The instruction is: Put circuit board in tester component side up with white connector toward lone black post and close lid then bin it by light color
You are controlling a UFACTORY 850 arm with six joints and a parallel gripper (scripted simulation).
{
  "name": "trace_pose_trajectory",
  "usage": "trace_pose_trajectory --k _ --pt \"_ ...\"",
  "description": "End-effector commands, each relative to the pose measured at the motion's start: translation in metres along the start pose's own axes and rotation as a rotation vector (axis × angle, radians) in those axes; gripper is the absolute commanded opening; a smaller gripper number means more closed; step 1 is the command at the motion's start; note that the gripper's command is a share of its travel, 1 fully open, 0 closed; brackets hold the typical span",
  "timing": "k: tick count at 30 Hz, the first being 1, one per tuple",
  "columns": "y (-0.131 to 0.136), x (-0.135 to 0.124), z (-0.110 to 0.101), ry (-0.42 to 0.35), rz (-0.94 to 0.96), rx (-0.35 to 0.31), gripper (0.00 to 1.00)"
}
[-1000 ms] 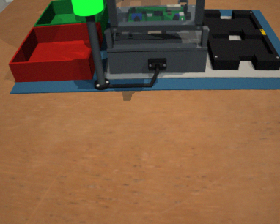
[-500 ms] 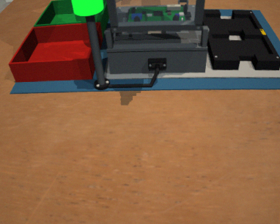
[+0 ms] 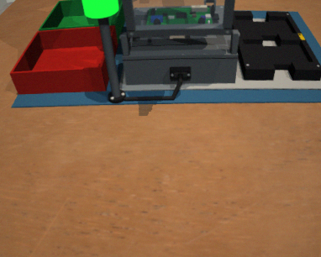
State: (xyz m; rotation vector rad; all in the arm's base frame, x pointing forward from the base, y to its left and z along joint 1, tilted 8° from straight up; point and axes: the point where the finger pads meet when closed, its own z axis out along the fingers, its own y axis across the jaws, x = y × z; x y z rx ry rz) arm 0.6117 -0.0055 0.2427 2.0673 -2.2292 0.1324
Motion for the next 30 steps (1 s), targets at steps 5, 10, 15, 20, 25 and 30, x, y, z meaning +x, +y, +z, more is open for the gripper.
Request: trace_pose_trajectory --k 5,10,15,20,25,30 --pt "0.044 0.000 -0.001 0.000 0.000 0.003 1.00" --pt "0.079 0.000 -0.001 0.000 0.000 0.003 1.00" --pt "0.097 0.000 -0.001 0.000 0.000 0.003 1.00" --pt "0.116 0.000 -0.001 0.000 0.000 0.003 1.00" --pt "0.121 0.000 -0.001 0.000 0.000 0.003 1.00" --pt "0.121 0.000 -0.001 0.000 0.000 0.003 1.00"
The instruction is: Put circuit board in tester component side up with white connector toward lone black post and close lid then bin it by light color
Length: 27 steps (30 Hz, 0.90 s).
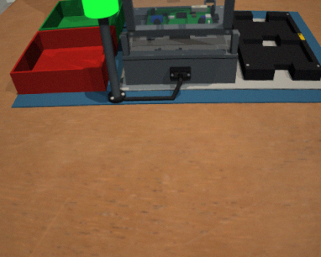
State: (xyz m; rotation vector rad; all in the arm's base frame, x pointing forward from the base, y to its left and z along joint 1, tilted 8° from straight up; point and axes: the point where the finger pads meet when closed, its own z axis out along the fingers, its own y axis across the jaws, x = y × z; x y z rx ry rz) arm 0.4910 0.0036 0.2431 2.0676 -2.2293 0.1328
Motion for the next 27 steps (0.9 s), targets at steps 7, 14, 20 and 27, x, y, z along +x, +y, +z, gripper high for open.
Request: trace_pose_trajectory --k 7,14,20,27 --pt "0.000 0.000 0.006 0.000 0.000 0.002 1.00" --pt "0.000 0.000 0.031 0.000 0.000 0.002 1.00" --pt "0.000 0.000 0.053 0.000 0.000 0.002 1.00" --pt "0.000 0.000 0.101 0.000 0.000 0.002 1.00"
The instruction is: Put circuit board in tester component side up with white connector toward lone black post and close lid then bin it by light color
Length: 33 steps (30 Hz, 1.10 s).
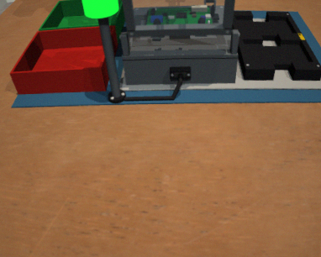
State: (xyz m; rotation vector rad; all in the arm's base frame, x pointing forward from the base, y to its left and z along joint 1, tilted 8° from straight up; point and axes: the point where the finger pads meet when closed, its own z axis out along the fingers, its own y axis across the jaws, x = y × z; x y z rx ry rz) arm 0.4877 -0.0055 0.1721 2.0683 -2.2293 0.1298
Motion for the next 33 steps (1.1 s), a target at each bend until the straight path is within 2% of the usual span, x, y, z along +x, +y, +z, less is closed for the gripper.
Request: trace_pose_trajectory --k 1,4,6,12,17,21,33 --pt "-0.003 0.000 0.037 0.001 0.001 0.003 1.00" --pt "-0.003 0.000 0.059 0.001 0.001 0.003 1.00" --pt "-0.003 0.000 0.059 0.001 0.001 0.003 1.00" --pt "-0.003 0.000 0.096 0.001 0.001 0.003 1.00" --pt "-0.003 0.000 0.115 0.001 0.001 0.003 1.00" --pt "-0.003 0.000 0.123 0.001 0.001 0.003 1.00" --pt "-0.003 0.000 0.127 0.001 0.001 0.003 1.00"
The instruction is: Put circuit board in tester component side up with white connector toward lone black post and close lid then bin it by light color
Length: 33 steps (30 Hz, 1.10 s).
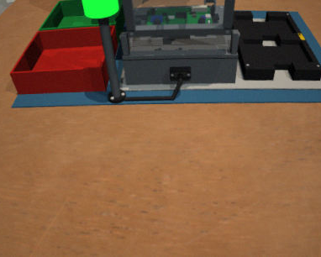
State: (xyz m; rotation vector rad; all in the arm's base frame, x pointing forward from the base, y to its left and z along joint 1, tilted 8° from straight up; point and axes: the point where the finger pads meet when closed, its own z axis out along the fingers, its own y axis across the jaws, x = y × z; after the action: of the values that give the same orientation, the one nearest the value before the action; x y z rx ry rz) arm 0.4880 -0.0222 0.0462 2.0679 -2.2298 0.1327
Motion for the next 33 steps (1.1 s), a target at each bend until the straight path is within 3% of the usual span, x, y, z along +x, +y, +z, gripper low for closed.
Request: trace_pose_trajectory --k 1,10,22,33 --pt "-0.001 0.000 0.000 0.000 0.000 0.002 1.00" --pt "-0.001 0.000 0.003 0.000 0.000 0.002 1.00" --pt "-0.002 0.000 0.040 0.000 0.000 0.002 1.00" --pt "-0.002 0.000 0.052 0.000 0.000 0.002 1.00"
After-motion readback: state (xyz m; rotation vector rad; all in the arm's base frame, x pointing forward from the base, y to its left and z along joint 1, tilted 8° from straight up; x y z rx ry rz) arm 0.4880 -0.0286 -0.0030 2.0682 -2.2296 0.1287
